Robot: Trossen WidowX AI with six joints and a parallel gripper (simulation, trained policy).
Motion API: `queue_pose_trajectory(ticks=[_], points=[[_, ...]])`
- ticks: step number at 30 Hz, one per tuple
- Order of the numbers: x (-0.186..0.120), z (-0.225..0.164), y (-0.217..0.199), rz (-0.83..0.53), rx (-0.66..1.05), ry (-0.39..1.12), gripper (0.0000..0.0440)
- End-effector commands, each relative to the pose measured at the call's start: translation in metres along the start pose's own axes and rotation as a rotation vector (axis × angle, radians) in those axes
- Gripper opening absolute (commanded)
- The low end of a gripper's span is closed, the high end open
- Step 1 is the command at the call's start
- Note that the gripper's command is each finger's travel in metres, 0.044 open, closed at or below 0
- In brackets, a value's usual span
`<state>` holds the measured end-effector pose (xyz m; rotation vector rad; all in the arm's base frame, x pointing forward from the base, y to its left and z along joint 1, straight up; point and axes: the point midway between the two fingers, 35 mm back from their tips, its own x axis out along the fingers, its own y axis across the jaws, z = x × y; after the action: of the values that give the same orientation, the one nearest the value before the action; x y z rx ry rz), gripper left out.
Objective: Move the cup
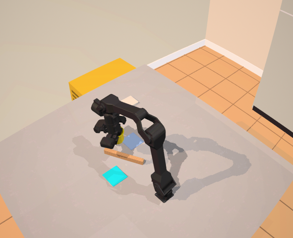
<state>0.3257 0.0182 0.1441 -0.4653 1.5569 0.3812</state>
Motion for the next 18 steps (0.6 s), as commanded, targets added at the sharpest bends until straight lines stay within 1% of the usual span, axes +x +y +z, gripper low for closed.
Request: queue_pose_trajectory(ticks=[1, 18], points=[[-0.007, 0.005, 0.011, -0.009, -0.013, -0.027, 0.0], [-0.014, 0.02, 0.068, -0.027, -0.055, -0.082, 0.0]])
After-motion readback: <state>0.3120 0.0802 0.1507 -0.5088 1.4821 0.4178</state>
